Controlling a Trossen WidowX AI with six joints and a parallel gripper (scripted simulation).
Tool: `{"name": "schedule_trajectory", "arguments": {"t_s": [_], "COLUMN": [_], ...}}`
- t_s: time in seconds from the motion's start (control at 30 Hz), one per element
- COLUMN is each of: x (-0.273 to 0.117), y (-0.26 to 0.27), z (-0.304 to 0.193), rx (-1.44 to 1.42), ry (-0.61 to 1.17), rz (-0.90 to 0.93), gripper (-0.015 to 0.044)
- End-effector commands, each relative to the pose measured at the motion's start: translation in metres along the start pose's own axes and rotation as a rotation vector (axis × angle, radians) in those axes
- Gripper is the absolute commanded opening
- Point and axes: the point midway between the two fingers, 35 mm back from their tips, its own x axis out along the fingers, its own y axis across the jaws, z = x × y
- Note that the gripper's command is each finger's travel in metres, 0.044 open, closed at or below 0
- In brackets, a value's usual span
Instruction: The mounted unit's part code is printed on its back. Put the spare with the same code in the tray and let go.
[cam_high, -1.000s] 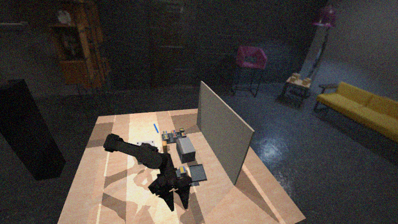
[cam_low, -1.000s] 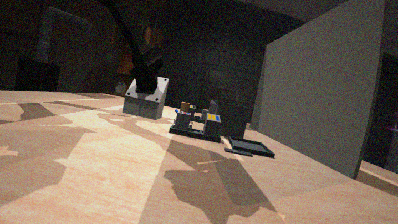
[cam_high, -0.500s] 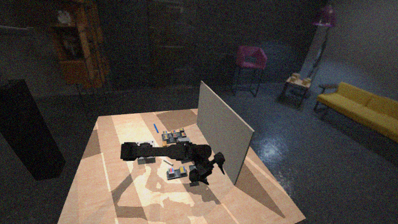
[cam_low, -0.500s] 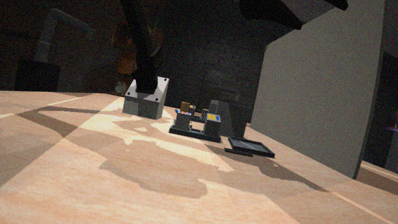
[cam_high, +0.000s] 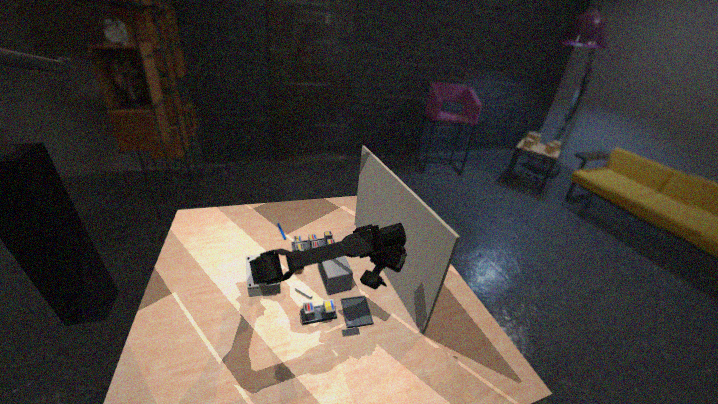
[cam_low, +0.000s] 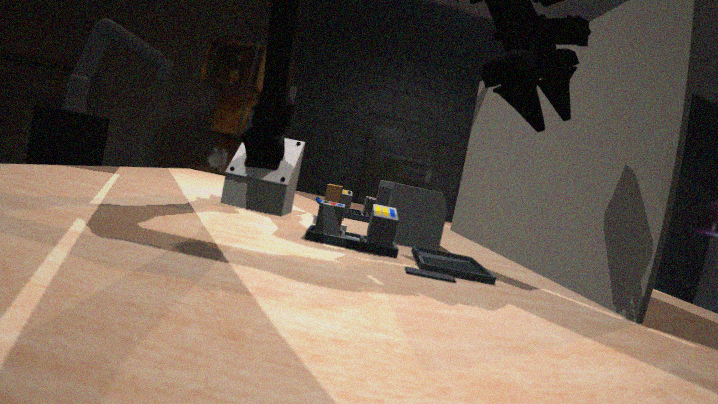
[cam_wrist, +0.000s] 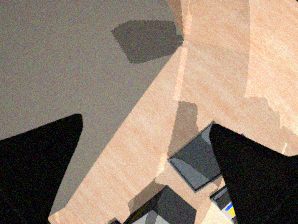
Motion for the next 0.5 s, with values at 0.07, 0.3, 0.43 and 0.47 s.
{"name": "schedule_trajectory", "arguments": {"t_s": [0.07, 0.3, 0.43, 0.47], "x": [0.007, -0.005, -0.012, -0.012], "y": [0.059, 0.091, 0.094, 0.094], "z": [-0.087, -0.185, -0.212, -0.212], "rx": [-0.378, -0.831, -0.965, -0.965], "ry": [0.228, 0.442, 0.493, 0.493], "rz": [-0.035, -0.147, -0.194, -0.194], "gripper": [0.044, 0.044, 0.044, 0.044]}}
